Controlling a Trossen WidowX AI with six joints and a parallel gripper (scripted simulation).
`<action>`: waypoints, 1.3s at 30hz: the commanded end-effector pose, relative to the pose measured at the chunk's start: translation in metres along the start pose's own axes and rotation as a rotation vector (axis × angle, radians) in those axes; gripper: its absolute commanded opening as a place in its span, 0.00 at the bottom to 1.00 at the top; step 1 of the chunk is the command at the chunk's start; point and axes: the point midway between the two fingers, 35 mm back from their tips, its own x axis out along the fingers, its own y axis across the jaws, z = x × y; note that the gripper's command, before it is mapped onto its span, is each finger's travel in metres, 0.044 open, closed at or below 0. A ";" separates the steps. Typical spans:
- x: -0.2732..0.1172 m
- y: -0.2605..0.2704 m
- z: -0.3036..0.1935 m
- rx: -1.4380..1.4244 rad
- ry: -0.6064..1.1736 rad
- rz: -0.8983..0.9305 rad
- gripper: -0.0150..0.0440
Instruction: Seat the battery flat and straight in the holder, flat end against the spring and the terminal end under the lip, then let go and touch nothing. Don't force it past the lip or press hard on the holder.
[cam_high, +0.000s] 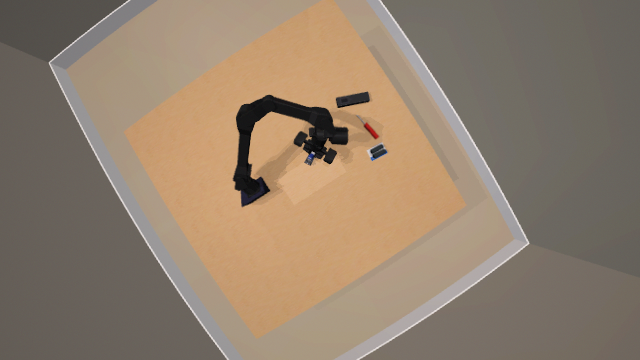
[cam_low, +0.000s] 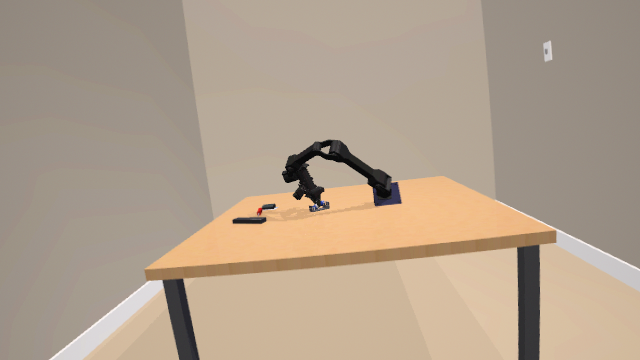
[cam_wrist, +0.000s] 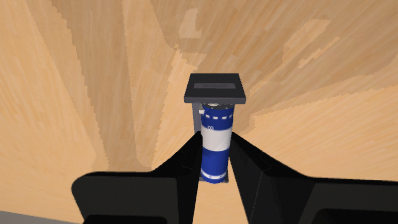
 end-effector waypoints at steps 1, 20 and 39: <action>0.002 -0.001 0.004 -0.015 -0.046 -0.003 0.37; 0.005 -0.001 0.001 -0.022 -0.158 -0.003 0.37; 0.007 0.001 -0.003 -0.035 -0.267 -0.007 0.37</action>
